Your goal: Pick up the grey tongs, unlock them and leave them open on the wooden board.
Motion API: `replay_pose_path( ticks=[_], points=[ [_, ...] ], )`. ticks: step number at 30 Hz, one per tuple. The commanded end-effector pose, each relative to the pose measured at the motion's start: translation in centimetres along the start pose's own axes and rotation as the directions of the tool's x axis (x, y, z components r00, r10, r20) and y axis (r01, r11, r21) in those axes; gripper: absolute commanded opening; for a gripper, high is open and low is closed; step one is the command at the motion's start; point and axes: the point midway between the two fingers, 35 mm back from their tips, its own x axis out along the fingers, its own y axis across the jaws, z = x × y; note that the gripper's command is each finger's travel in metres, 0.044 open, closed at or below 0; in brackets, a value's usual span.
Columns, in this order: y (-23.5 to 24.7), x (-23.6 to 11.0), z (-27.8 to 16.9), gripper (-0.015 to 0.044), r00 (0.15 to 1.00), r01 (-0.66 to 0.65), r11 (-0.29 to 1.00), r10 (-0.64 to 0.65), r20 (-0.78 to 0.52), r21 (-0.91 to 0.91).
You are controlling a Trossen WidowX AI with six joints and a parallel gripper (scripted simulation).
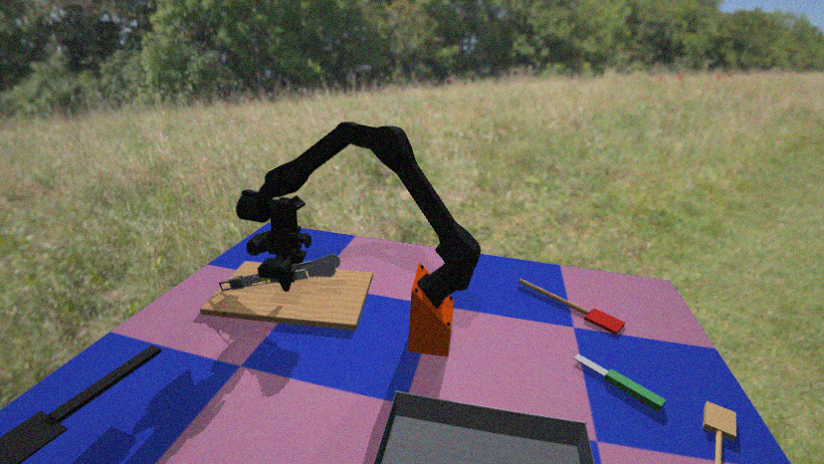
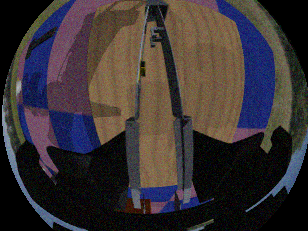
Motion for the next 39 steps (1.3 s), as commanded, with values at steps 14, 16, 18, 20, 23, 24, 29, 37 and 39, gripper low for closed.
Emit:
replay_pose_path(
  ticks=[14, 16, 18, 20, 23, 24, 29, 37, 39],
  points=[
    [1.5, -1.6, 0.5, 0.044, 1.0, 0.009, 1.0, -0.009, 0.009, -0.003],
    [2.9, -2.9, 0.9, 0.044, 1.0, 0.011, 1.0, -0.011, 0.016, 0.001],
    [4.9, -4.6, 1.2, 0.044, 1.0, 0.011, 1.0, -0.011, 0.023, -0.001],
    [7.2, -6.4, 1.3, 0.044, 1.0, 0.007, 1.0, -0.007, 0.023, -0.005],
    [11.6, -9.3, 0.8, 0.044, 1.0, 0.0, 1.0, 0.0, 0.017, -0.012],
    [13.2, -10.2, 0.6, 0.044, 1.0, -0.002, 1.0, 0.002, 0.013, -0.013],
    [15.4, -11.4, 0.0, 0.044, 1.0, -0.005, 1.0, 0.005, 0.005, -0.014],
    [15.5, -13.3, -0.1, 0.044, 1.0, 0.0, 1.0, 0.001, 0.01, -0.02],
    [15.5, -15.1, -0.2, 0.044, 1.0, 0.004, 1.0, -0.004, 0.015, -0.025]
  ],
)
